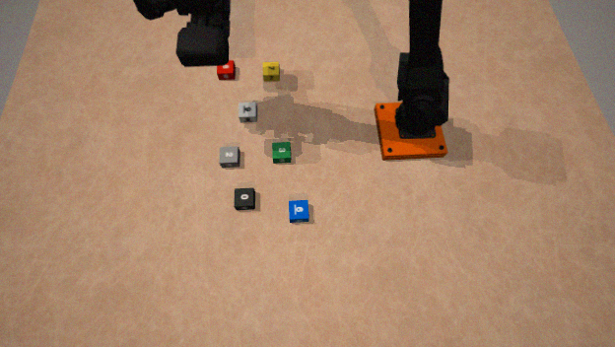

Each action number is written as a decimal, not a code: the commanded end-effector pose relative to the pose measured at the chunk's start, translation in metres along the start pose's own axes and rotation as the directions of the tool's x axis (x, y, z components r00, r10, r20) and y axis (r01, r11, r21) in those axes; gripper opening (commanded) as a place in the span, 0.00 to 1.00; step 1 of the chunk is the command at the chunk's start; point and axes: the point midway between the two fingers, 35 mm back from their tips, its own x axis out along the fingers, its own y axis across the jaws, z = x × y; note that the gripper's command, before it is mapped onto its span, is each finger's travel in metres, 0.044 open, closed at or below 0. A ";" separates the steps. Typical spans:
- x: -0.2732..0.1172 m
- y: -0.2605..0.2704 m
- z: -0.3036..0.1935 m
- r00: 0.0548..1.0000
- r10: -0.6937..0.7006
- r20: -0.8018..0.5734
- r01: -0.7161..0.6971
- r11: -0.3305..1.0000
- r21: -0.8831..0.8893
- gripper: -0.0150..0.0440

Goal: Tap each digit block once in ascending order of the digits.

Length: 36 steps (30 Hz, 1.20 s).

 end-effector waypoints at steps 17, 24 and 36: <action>0.081 0.035 -0.015 1.000 0.004 0.007 -0.004 1.000 0.004 0.29; 0.091 0.035 -0.015 1.000 0.004 0.007 -0.004 1.000 0.004 0.29; 0.110 0.036 -0.015 1.000 0.004 0.007 -0.004 1.000 0.004 0.29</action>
